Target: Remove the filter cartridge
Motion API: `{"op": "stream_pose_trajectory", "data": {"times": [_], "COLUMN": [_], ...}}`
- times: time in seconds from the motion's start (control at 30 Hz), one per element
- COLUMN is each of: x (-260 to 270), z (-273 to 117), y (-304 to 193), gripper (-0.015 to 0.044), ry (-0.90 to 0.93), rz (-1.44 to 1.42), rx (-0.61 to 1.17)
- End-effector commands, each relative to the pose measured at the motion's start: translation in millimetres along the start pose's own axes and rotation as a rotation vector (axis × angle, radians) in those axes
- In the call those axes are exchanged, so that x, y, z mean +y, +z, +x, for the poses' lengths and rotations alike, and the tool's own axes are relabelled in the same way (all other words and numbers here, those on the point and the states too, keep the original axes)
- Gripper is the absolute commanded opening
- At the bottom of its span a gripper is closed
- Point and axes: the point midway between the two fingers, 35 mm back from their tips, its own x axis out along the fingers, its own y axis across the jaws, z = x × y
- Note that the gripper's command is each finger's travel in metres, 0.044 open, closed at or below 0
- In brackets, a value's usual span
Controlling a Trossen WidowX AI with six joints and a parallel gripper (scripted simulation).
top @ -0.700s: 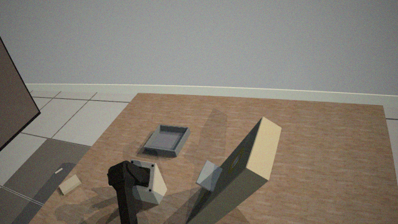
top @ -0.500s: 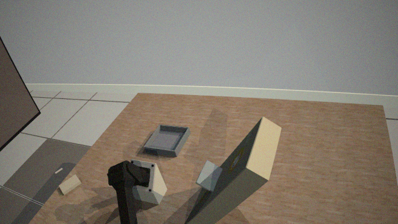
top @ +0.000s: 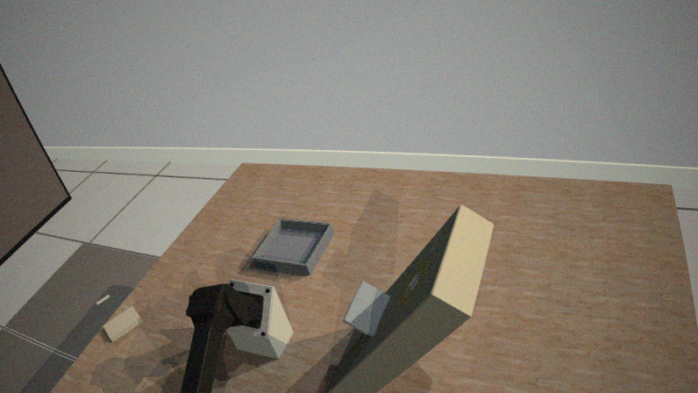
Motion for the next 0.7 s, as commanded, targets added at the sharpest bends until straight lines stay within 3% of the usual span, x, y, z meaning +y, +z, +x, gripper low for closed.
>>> {"op": "stream_pose_trajectory", "data": {"times": [0.0, 0.27, 0.67], "x": [-29, -109, -205], "z": [5, 24, 64], "y": [-56, -127, -147], "gripper": [0.0090, 0.0090, 0.0090], "ry": [0.001, -0.044, -0.184], "rz": [-0.255, -0.875, -1.579], "rx": [0.025, -0.057, -0.122]}}
